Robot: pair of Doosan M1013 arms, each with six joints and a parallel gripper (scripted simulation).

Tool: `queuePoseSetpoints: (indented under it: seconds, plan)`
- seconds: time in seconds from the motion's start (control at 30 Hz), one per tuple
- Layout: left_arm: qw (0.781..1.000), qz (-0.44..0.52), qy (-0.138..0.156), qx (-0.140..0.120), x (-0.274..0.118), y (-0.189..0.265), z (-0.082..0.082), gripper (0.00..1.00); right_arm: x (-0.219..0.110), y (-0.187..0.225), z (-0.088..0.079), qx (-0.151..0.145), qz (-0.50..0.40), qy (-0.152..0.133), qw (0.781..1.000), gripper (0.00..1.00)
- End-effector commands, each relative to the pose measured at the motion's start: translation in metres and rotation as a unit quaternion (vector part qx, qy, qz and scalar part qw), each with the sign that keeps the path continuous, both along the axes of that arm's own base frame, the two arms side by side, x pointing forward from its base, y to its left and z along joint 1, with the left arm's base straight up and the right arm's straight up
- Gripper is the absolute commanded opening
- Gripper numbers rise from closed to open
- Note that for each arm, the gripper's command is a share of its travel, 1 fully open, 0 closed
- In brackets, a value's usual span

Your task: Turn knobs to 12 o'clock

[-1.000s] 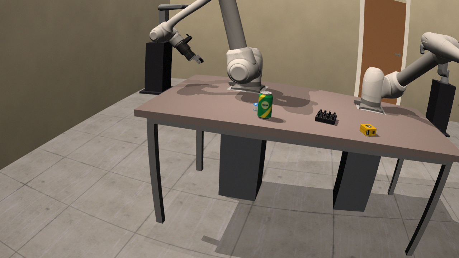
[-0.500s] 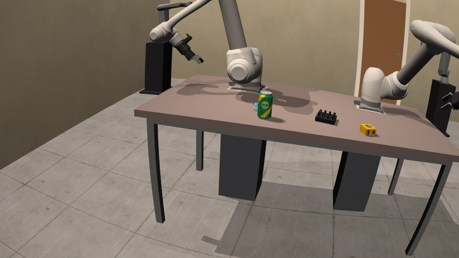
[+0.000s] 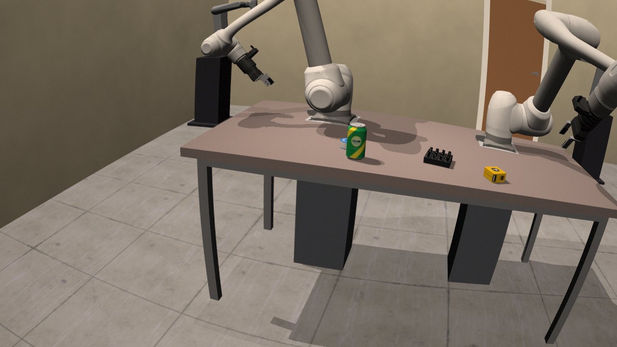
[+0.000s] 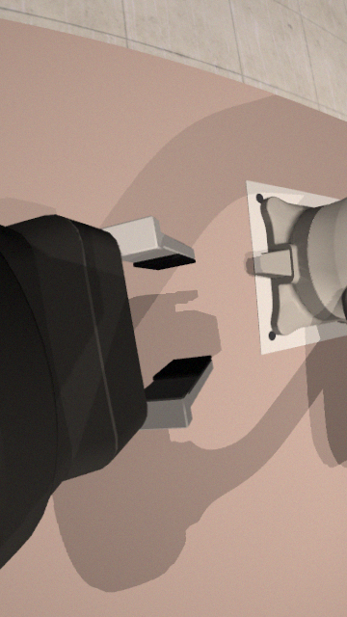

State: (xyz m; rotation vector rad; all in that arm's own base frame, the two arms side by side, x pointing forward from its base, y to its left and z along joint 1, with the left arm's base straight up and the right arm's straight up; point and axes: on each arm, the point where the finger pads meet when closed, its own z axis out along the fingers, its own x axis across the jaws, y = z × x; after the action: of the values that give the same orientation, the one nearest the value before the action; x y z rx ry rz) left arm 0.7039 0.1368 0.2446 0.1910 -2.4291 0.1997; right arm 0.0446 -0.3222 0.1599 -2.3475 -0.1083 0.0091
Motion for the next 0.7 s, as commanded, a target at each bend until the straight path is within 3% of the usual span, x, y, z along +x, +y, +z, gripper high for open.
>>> queuePoseSetpoints:
  seconds: [0.0,0.07,0.13,0.17,0.47,0.67]
  plan:
    - [0.998,0.026,-0.013,0.053,-0.001,-0.041,-0.006,1.0,0.001,0.001,-0.001,-0.003,-0.002,-0.006,1.0,1.0]
    - [0.996,0.04,-0.019,0.077,-0.003,-0.062,-0.009,1.0,0.001,0.001,-0.001,-0.003,-0.002,-0.006,1.0,1.0]
    - [0.996,0.04,-0.019,0.077,-0.003,-0.062,-0.009,1.0,0.001,0.001,-0.001,-0.003,-0.002,-0.006,1.0,1.0]
    - [0.992,0.059,-0.03,0.107,-0.006,-0.089,-0.013,1.0,0.001,0.001,-0.001,-0.003,-0.002,-0.006,1.0,1.0]
    - [0.969,0.132,-0.072,0.196,-0.027,-0.177,-0.027,1.0,0.001,0.001,-0.001,-0.003,-0.002,-0.006,1.0,1.0]
    - [0.949,0.181,-0.101,0.237,-0.046,-0.226,-0.034,1.0,0.001,0.001,-0.001,-0.003,-0.002,-0.006,1.0,1.0]
